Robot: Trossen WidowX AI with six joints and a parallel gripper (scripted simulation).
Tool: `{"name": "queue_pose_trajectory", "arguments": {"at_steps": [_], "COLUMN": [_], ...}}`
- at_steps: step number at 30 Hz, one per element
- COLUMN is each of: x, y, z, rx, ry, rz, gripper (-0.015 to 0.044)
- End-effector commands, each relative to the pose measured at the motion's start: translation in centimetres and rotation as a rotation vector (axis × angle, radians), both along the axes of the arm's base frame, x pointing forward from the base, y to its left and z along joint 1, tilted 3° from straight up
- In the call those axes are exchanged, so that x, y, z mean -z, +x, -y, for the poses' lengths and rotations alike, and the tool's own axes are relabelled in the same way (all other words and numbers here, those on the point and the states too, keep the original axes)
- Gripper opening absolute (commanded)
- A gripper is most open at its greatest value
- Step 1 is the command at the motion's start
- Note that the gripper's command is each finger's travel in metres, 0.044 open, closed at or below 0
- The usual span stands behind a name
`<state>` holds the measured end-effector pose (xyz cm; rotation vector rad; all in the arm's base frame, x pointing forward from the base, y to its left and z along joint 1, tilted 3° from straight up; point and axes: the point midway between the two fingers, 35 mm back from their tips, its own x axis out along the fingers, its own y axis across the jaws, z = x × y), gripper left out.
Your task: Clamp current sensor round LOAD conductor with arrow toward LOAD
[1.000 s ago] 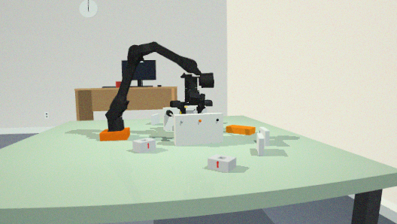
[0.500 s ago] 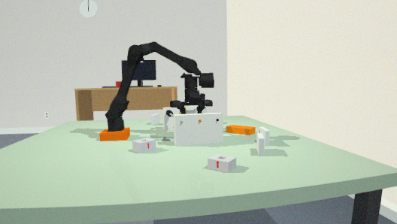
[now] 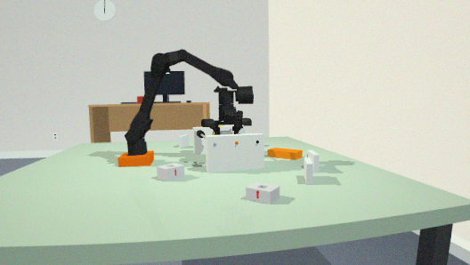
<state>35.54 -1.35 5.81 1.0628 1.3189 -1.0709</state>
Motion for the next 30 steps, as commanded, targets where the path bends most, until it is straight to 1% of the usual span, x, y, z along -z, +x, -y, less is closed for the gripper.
{"name": "queue_pose_trajectory", "arguments": {"at_steps": [1,17,21,30], "x": [0.00,0.00,-0.21,-0.02], "y": [0.00,0.00,0.00,-0.02], "z": [0.00,0.00,0.00,0.00], "rx": [0.000,0.000,0.000,0.000], "ry": [0.000,0.000,0.001,0.000], "rz": [0.000,0.000,0.001,-0.001], "gripper": [0.0209,0.0102,0.0000,0.0000]}}
